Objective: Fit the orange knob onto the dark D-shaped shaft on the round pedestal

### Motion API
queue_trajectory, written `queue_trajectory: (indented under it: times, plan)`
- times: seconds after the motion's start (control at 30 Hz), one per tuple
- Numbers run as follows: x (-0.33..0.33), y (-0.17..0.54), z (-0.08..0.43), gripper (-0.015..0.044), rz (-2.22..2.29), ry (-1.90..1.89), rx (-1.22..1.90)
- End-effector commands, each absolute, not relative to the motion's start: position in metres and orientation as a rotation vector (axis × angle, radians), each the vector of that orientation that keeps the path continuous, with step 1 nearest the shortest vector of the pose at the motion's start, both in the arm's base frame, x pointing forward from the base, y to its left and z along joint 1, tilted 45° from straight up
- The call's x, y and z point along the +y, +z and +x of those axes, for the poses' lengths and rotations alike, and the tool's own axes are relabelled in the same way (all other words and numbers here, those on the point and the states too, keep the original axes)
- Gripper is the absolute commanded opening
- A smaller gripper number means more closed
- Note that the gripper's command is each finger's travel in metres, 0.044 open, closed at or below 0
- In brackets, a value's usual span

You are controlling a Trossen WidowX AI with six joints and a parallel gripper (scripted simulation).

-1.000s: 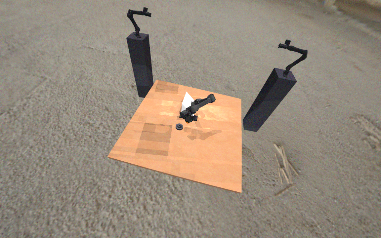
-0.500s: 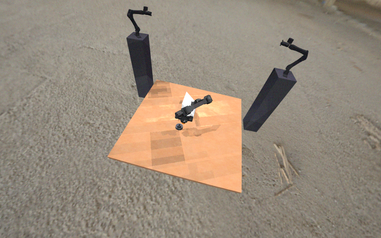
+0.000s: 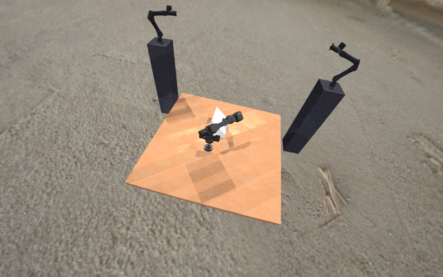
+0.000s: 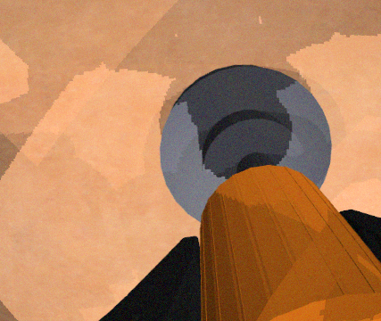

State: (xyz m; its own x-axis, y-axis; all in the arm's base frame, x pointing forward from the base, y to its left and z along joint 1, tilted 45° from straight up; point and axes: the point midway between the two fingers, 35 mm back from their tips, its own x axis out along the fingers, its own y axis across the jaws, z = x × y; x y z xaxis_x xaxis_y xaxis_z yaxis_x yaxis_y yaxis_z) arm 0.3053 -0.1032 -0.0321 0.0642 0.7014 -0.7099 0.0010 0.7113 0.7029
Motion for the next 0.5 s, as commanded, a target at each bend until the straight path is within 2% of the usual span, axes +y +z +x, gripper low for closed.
queue_trajectory:
  times: [0.0, 0.47]
  plan:
    - [-0.104, -0.036, 0.308, 0.0, 0.612, 0.583, 1.417]
    - [-0.091, -0.05, 0.31, 0.0, 0.604, 0.591, 1.412]
